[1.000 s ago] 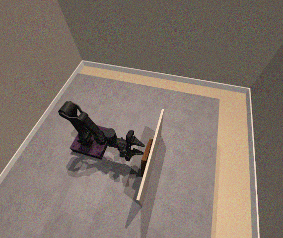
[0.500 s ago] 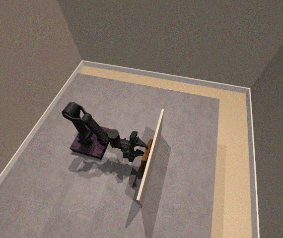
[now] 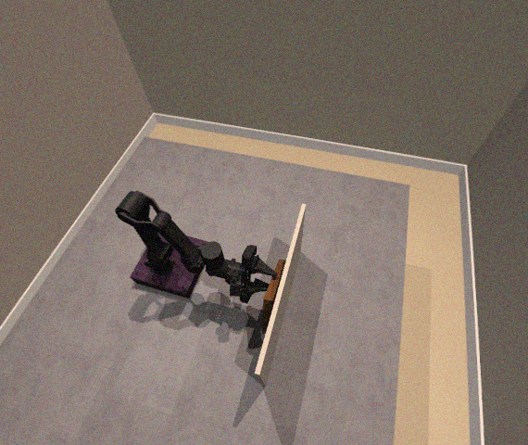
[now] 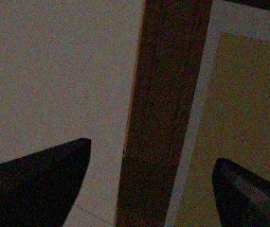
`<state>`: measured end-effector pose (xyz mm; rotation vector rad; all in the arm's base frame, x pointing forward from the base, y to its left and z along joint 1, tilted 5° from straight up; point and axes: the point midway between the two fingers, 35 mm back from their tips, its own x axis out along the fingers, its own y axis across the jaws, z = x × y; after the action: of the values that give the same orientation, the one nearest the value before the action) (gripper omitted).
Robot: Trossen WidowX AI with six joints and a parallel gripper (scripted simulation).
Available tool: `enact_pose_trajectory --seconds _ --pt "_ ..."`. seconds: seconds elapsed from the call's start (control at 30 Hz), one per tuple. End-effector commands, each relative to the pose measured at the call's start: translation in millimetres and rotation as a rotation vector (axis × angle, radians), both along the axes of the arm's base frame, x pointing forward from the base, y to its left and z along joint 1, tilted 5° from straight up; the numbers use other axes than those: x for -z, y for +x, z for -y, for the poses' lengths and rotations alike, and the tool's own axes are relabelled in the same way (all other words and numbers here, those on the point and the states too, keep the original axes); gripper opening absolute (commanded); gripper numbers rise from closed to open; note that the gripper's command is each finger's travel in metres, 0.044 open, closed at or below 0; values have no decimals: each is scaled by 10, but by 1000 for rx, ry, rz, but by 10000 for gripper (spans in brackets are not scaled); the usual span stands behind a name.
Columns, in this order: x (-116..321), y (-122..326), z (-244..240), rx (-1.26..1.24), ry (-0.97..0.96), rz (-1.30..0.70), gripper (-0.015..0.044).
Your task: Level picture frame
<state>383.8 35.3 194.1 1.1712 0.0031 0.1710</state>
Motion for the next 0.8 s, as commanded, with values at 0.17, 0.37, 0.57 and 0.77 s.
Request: enact_pose_trajectory --seconds 0.17,0.37,0.57,0.77 --pt "-9 2 5 4 0 4 260" --pt "-11 2 6 4 0 4 260" --pt "-15 4 8 4 0 4 234" --pt "-15 4 8 4 0 4 96"
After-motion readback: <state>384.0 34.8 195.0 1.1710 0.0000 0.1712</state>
